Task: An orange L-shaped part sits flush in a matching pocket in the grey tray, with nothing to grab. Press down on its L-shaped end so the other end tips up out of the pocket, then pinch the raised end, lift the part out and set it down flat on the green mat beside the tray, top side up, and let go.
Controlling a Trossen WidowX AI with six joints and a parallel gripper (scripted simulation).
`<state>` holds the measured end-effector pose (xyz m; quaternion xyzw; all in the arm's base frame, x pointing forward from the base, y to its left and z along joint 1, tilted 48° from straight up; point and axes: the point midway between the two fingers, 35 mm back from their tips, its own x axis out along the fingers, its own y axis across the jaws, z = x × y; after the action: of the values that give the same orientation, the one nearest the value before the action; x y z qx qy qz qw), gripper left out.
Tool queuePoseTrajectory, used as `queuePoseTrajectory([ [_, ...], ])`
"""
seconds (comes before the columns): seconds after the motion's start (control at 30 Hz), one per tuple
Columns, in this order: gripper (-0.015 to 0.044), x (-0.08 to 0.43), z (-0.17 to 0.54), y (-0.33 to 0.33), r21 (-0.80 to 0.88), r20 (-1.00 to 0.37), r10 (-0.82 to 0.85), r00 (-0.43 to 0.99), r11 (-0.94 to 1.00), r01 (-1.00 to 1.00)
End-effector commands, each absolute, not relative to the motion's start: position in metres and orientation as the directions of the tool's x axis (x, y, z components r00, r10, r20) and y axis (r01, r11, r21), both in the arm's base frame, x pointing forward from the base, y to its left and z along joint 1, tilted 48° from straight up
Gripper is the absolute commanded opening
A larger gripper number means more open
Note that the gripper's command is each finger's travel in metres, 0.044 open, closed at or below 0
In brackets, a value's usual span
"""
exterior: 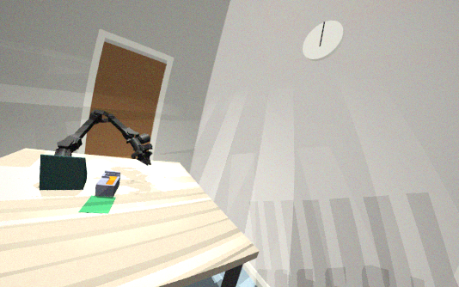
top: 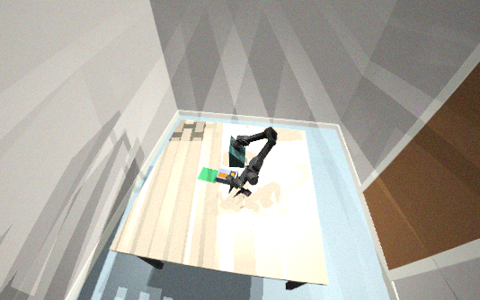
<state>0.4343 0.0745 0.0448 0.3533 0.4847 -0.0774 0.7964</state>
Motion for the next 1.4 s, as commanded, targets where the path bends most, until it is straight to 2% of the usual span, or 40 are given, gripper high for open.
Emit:
queuePoseTrajectory([
  [0.0, 0.0180, 0.368, 0.016, 0.046, 0.406, -0.909, 0.342, 0.237, 0.853, 0.326],
  [0.17, 0.0180, 0.307, 0.015, 0.035, 0.503, -0.860, 0.509, 0.020, 0.843, 0.192],
  [0.33, 0.0180, 0.257, 0.037, 0.034, 0.696, -0.703, 0.705, -0.098, 0.710, 0.108],
  [0.73, 0.0180, 0.252, 0.040, 0.036, 0.727, -0.672, 0.733, -0.104, 0.680, 0.099],
  [0.97, 0.0180, 0.244, -0.006, 0.088, 0.729, -0.670, 0.735, -0.104, 0.678, 0.099],
  [1.37, 0.0180, 0.243, -0.014, 0.096, 0.729, -0.670, 0.735, -0.104, 0.678, 0.099],
])
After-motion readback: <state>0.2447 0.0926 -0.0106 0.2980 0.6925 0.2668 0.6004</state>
